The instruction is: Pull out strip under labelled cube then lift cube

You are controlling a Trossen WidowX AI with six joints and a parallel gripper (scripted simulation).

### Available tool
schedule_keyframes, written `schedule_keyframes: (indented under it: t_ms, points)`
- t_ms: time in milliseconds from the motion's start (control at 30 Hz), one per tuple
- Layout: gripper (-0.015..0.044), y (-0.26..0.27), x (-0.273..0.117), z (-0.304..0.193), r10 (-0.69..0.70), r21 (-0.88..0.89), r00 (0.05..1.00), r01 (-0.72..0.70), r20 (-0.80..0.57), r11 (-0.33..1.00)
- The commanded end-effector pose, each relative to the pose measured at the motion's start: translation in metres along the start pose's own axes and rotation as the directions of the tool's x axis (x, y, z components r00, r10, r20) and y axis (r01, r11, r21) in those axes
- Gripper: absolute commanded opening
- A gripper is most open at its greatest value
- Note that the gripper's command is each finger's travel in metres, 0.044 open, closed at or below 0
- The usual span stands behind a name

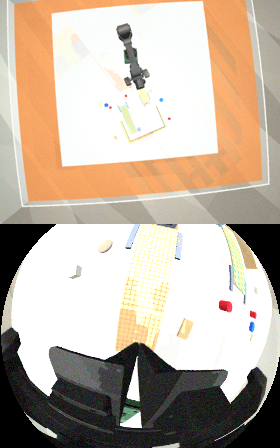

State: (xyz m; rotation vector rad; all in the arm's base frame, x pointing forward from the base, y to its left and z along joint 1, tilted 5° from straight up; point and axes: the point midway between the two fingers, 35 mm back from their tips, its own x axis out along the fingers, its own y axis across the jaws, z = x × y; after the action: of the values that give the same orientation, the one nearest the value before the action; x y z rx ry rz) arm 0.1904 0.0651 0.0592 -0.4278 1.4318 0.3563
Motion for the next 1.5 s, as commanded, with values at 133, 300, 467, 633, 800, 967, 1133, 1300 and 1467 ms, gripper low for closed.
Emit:
schedule_keyframes:
  t_ms: [133,300,467,633,800,967,1133,1300,1467]
  points:
    - [0.0157,-0.001,-0.004,0.024,0.003,-0.085,1.0,-0.004,-0.011,0.996]
    - [0.0289,-0.002,-0.007,0.043,0.003,-0.087,1.0,-0.003,-0.01,0.996]
    - [0.042,-0.003,-0.01,0.062,0.003,-0.087,1.0,-0.003,-0.008,0.996]
    - [0.044,-0.004,-0.013,0.082,0.003,-0.087,1.0,-0.003,-0.007,0.996]
    - [0.044,-0.004,-0.016,0.102,0.003,-0.087,1.0,-0.003,-0.005,0.996]
    - [0.044,-0.005,-0.019,0.122,0.003,-0.086,1.0,-0.003,-0.004,0.996]
    - [0.044,-0.006,-0.022,0.141,0.002,-0.086,1.0,-0.003,-0.003,0.996]
    - [0.044,-0.006,-0.024,0.161,0.002,-0.086,1.0,-0.003,-0.001,0.996]
    - [0.044,-0.007,-0.025,0.181,0.002,-0.086,1.0,-0.002,0.0,0.996]
